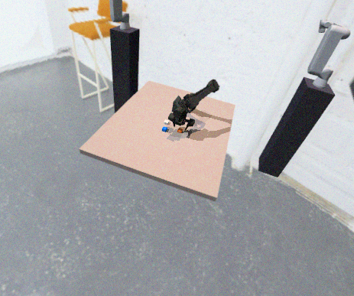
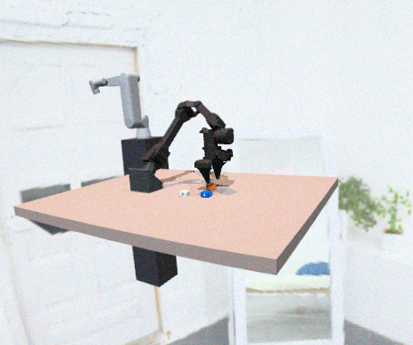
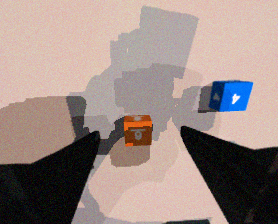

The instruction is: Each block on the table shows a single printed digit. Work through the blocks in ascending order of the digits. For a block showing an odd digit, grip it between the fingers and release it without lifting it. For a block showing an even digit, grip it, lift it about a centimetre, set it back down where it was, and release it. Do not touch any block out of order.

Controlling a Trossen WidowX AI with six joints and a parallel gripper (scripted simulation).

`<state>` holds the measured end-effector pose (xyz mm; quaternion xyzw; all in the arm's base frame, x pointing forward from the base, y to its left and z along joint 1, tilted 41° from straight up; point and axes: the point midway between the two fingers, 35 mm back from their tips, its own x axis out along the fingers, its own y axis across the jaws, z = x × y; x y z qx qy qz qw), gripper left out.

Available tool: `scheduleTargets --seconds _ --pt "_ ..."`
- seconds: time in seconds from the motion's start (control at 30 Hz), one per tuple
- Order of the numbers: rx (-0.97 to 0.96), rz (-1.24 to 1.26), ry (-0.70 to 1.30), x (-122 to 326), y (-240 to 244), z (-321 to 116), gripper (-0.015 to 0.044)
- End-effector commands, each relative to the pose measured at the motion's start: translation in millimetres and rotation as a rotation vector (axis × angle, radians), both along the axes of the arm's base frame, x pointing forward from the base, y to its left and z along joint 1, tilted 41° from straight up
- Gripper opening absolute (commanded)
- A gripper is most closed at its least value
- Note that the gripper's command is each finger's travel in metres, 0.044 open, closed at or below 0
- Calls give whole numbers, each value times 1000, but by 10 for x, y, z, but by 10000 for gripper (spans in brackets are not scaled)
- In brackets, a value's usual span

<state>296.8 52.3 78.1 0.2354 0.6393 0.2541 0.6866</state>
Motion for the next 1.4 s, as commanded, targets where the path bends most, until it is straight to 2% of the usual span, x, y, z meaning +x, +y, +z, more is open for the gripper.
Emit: scheduleTargets --seconds 0.0,0.43,0.8,1.37 --pt "5 -5 13 -20 50 -71 400" --pt "6 -5 12 -18 171 -204 400" --pt "6 -5 12 -18 171 -204 120" --pt "6 -5 12 -18 171 -204 120"
